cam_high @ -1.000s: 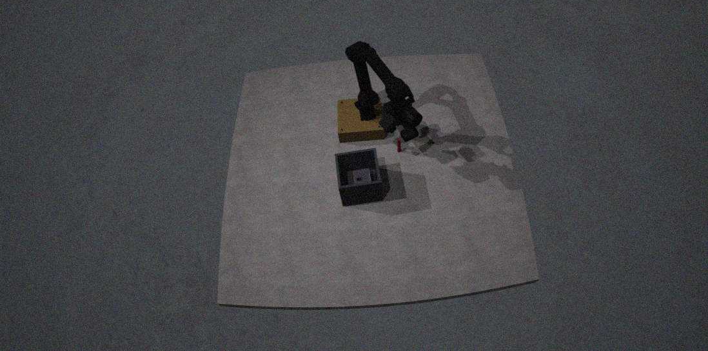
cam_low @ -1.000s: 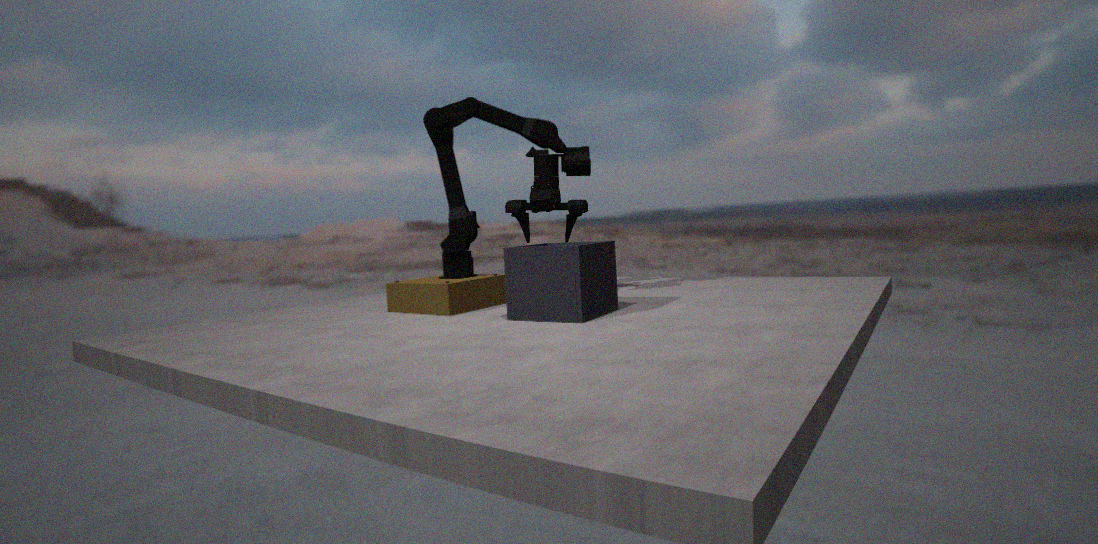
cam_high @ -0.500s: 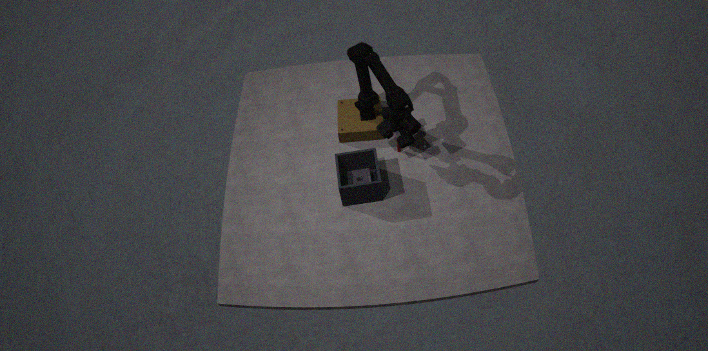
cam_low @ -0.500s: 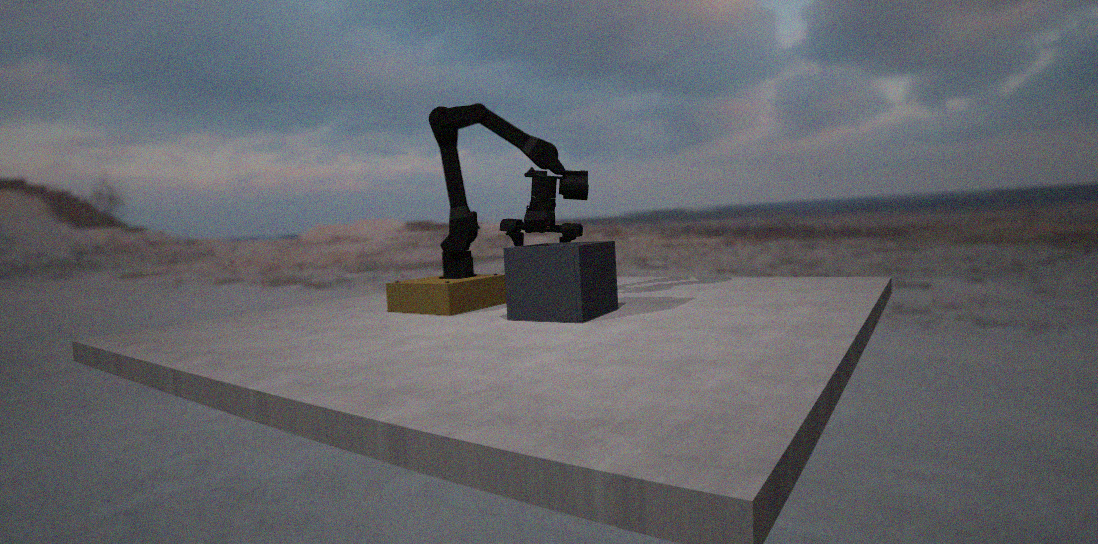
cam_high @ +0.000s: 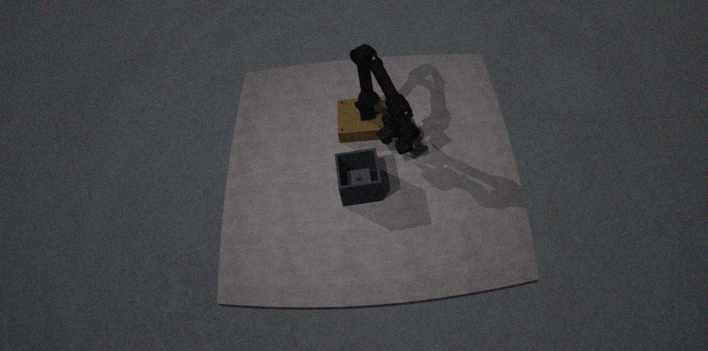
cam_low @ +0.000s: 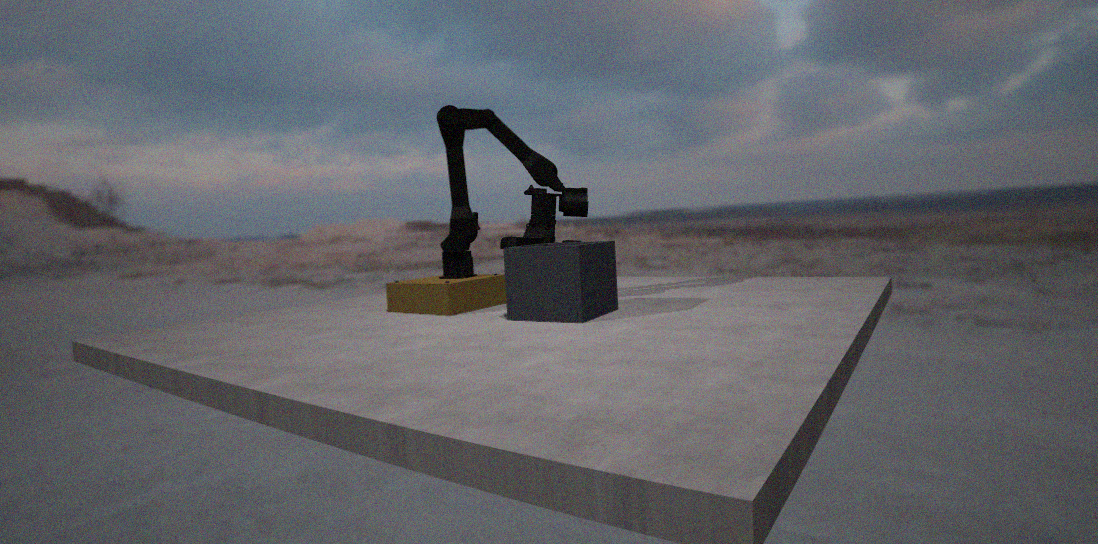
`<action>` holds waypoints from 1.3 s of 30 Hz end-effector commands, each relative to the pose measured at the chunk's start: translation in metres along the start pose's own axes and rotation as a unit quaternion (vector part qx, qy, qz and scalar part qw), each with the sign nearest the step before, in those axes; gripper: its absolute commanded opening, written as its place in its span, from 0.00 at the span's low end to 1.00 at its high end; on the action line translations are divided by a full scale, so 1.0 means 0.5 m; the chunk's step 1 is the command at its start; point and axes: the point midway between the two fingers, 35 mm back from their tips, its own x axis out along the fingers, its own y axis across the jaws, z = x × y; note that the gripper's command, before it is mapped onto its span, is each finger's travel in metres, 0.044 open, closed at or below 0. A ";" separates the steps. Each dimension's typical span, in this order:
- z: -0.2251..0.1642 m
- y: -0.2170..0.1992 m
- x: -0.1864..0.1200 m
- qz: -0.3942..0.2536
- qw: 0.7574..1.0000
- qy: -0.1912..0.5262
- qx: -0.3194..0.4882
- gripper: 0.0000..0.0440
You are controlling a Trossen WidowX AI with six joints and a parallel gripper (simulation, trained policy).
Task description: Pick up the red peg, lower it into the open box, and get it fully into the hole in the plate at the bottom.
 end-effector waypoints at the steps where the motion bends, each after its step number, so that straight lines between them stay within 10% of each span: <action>1: 0.000 0.002 0.018 -0.001 1.000 -0.001 0.002 0.62; 12: -0.017 0.031 0.042 0.011 1.000 0.011 -0.023 0.01; 39: -0.010 0.122 -0.147 0.153 0.987 0.045 -0.006 0.00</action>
